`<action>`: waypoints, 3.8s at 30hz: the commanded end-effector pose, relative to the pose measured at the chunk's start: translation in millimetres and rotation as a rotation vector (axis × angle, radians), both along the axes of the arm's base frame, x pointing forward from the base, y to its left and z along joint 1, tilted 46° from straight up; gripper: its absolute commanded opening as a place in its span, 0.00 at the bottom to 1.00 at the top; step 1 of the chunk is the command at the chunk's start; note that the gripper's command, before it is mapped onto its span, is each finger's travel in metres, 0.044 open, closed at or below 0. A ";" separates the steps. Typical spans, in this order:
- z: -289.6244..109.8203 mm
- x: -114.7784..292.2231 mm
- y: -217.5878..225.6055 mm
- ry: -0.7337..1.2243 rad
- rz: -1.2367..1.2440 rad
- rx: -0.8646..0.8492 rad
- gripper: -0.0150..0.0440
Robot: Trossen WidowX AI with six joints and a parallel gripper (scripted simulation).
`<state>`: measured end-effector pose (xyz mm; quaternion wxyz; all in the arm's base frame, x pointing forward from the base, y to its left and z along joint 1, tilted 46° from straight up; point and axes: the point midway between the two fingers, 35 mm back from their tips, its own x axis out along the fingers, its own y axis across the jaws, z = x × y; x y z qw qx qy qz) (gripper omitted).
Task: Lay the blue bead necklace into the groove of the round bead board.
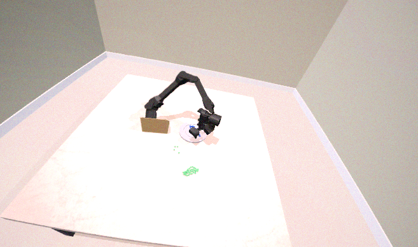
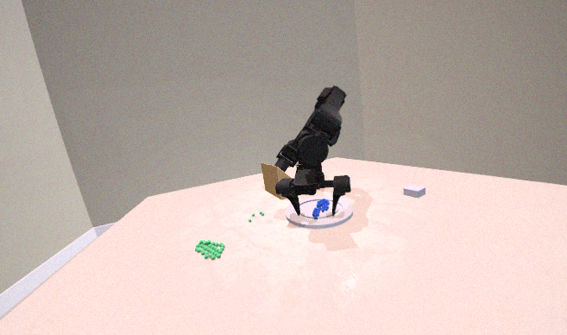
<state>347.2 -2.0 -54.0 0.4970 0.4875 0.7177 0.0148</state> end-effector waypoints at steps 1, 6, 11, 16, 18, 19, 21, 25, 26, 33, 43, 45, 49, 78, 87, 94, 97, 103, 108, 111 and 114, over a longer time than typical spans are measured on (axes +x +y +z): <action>0.4 0.0 -1.0 -0.002 0.001 -0.002 1.00; 10.4 -6.1 2.0 0.012 -0.012 -0.002 0.87; 41.3 -29.2 12.6 0.060 -0.057 -0.004 0.64; 67.6 -56.0 23.8 0.108 -0.103 -0.005 0.46; 76.7 -67.6 28.4 0.128 -0.121 -0.006 0.46; 80.1 -72.4 30.2 0.135 -0.128 -0.006 0.46; 82.7 -76.2 31.7 0.141 -0.134 -0.006 0.46; 77.6 -76.3 37.0 0.141 -0.134 -0.006 0.46; 74.8 -76.5 39.8 0.141 -0.134 -0.006 0.46; 73.8 -74.8 39.0 0.137 -0.133 -0.010 0.46; 62.8 -76.0 51.3 0.139 -0.134 -0.007 0.46; 60.6 -76.4 53.8 0.140 -0.134 -0.007 0.46; 56.4 -77.3 58.8 0.141 -0.134 -0.005 0.46; 56.4 -77.1 58.8 0.139 -0.130 -0.009 0.25; 56.4 -77.1 58.8 0.139 -0.130 -0.009 0.25; 56.4 -77.1 58.8 0.139 -0.130 -0.009 0.25; 56.8 -77.1 58.4 0.139 -0.130 -0.009 0.25; 65.8 -77.1 49.3 0.141 -0.134 -0.005 0.25; 64.3 -77.5 47.7 0.141 -0.134 -0.006 0.25; 58.1 -79.2 41.1 0.141 -0.135 -0.008 0.25; 51.5 -81.4 34.2 0.141 -0.136 -0.010 0.25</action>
